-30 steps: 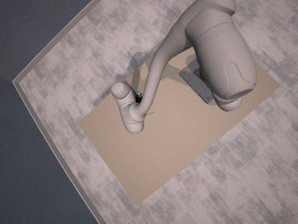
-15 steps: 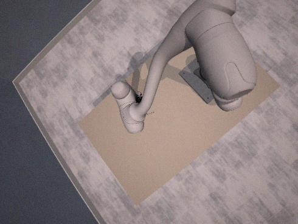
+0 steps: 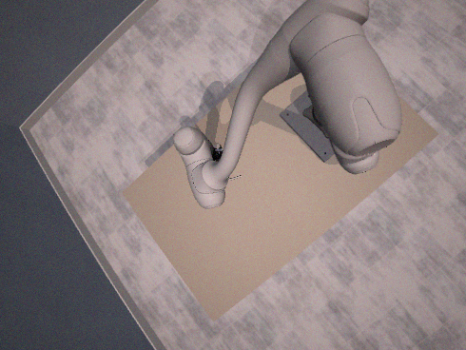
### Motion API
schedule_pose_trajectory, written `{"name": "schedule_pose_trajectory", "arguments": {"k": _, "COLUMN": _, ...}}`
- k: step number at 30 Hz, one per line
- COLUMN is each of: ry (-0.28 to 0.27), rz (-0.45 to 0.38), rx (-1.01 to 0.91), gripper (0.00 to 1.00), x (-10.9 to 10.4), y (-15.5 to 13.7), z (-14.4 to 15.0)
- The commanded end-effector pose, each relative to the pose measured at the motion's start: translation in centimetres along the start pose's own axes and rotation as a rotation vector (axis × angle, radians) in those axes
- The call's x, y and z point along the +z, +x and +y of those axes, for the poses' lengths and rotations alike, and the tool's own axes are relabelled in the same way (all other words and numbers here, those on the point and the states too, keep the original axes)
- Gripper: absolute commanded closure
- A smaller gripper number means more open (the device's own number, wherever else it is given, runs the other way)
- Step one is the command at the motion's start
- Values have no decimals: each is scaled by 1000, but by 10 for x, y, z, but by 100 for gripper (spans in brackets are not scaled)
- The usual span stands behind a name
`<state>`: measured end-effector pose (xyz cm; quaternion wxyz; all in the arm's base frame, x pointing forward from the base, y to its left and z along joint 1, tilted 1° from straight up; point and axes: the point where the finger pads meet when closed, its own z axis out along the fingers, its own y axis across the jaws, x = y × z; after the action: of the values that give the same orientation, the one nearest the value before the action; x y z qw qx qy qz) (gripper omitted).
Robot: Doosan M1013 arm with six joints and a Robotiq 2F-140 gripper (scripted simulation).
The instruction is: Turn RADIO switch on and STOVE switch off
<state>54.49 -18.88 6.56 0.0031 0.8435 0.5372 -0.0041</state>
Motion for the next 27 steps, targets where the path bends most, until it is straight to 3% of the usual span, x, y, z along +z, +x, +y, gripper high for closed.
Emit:
{"name": "schedule_pose_trajectory", "arguments": {"k": 1, "ry": 0, "rz": 0, "rx": 0, "gripper": 100, "x": 0, "y": 0, "z": 0}}
{"name": "schedule_pose_trajectory", "arguments": {"k": 27, "ry": 0, "rz": 0, "rx": 0, "gripper": 100, "x": 3, "y": 0, "z": 0}}
